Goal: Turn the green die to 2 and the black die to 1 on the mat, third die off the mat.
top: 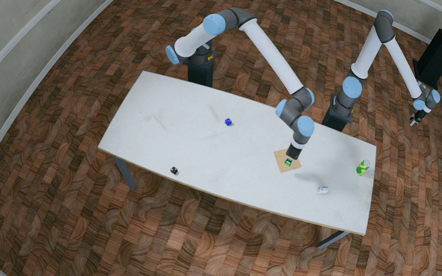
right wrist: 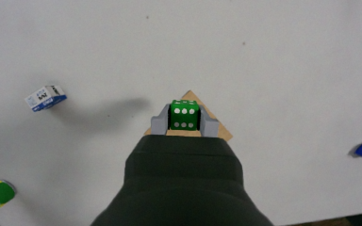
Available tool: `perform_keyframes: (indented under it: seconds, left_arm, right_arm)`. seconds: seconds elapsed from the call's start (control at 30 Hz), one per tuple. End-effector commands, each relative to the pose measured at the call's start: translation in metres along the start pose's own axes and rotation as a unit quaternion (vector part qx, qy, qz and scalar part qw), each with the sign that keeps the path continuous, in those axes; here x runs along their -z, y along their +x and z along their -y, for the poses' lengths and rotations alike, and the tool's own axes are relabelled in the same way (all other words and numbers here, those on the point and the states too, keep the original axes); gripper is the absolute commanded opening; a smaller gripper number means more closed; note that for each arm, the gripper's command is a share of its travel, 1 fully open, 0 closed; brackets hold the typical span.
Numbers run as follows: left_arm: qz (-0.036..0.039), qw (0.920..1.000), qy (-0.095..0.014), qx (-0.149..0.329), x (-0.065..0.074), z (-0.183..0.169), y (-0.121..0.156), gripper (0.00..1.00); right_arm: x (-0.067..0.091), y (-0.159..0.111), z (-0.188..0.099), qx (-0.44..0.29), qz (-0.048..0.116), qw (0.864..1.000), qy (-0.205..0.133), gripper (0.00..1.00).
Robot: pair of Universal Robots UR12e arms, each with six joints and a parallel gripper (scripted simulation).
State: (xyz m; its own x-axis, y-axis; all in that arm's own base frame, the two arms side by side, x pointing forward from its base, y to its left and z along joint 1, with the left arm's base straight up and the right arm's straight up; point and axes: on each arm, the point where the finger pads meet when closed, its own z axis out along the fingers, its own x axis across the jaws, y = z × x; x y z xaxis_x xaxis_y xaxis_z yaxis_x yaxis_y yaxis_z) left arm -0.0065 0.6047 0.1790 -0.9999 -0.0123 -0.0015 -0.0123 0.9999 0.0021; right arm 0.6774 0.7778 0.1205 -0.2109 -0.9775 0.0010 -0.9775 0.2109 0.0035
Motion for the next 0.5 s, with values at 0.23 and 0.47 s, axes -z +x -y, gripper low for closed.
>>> perform_keyframes:
  seconds: [0.23, 0.47]
  left_arm:
    - [-0.0007, 1.0000, 0.001, 0.001, -0.002, 0.001, 0.002, 1.00]
    - [-0.0007, 1.0000, 0.001, 0.001, -0.002, 0.001, 0.002, 1.00]
  right_arm:
    - [0.003, -0.016, -0.037, -0.146, 0.001, 0.989, 0.002, 0.57]
    - [0.003, -0.022, -0.052, -0.192, 0.001, 0.981, 0.002, 0.57]
